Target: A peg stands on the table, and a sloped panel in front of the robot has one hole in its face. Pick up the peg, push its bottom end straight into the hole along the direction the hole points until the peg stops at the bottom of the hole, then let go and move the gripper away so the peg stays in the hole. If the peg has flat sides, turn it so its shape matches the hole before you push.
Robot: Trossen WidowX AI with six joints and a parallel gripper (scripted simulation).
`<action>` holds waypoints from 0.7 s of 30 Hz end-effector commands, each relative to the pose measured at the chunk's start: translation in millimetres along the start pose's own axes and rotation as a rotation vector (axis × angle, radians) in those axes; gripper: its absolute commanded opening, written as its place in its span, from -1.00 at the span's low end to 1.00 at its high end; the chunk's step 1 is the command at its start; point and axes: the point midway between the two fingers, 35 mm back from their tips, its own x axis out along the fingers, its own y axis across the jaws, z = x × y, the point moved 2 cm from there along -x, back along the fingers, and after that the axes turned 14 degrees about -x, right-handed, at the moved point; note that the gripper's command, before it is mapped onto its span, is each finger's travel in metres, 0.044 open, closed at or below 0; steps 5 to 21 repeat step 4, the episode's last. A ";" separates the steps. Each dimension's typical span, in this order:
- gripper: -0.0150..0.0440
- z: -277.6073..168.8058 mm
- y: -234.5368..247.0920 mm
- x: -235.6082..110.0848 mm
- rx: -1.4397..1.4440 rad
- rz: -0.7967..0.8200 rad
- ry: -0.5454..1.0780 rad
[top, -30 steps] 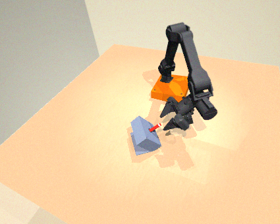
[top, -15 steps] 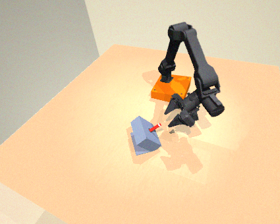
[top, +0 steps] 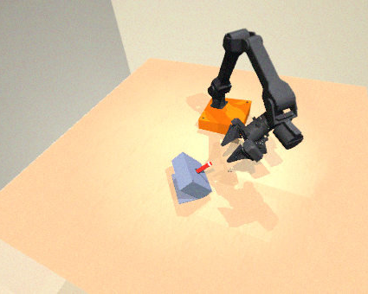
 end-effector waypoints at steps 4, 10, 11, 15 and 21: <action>1.00 0.4 -0.4 -9.0 0.003 -0.001 -0.002; 1.00 0.4 -0.4 -9.0 0.003 -0.001 -0.002; 1.00 0.4 -0.4 -9.0 0.003 -0.001 -0.002; 1.00 0.4 -0.4 -9.0 0.003 -0.001 -0.002; 1.00 0.4 -0.4 -9.0 0.003 -0.001 -0.002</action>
